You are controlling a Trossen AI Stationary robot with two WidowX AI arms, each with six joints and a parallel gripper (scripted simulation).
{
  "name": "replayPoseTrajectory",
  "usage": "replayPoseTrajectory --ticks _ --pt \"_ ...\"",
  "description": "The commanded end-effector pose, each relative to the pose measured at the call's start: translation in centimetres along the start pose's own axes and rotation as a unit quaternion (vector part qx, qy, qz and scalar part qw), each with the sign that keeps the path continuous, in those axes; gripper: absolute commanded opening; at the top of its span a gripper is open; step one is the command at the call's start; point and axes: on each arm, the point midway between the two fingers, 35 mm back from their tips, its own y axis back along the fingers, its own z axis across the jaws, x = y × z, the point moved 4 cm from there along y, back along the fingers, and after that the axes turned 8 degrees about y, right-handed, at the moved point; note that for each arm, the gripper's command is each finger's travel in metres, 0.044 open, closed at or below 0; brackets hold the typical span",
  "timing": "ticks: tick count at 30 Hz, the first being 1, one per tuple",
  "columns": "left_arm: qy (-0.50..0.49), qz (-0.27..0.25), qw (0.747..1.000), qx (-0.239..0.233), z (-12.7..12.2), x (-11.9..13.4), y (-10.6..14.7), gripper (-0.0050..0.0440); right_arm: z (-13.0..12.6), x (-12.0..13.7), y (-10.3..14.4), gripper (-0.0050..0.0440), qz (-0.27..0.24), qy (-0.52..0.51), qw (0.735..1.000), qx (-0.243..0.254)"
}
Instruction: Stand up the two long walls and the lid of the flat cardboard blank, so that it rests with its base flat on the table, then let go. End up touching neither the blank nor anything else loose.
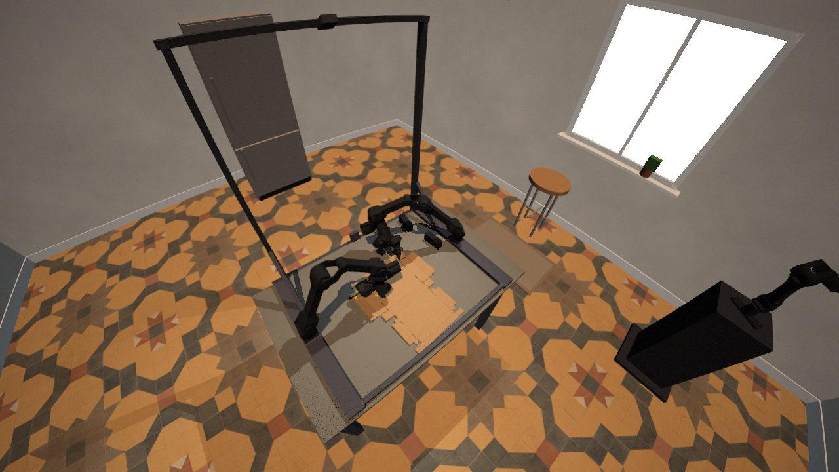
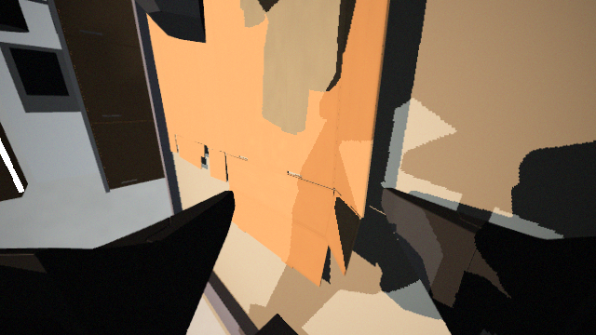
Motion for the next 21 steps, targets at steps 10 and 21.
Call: replayPoseTrajectory --ticks 10,21 --pt "0.007 -0.006 1.000 0.004 0.5 -0.2 0.5 0.0398 -0.3 -0.6 -0.9 0.0198 -0.008 0.002 1.000 0.003" --pt "0.007 0.000 1.000 -0.002 1.3 -0.4 -0.3 0.0398 -1.1 -0.9 -1.5 0.0198 -0.008 0.000 1.000 0.006"
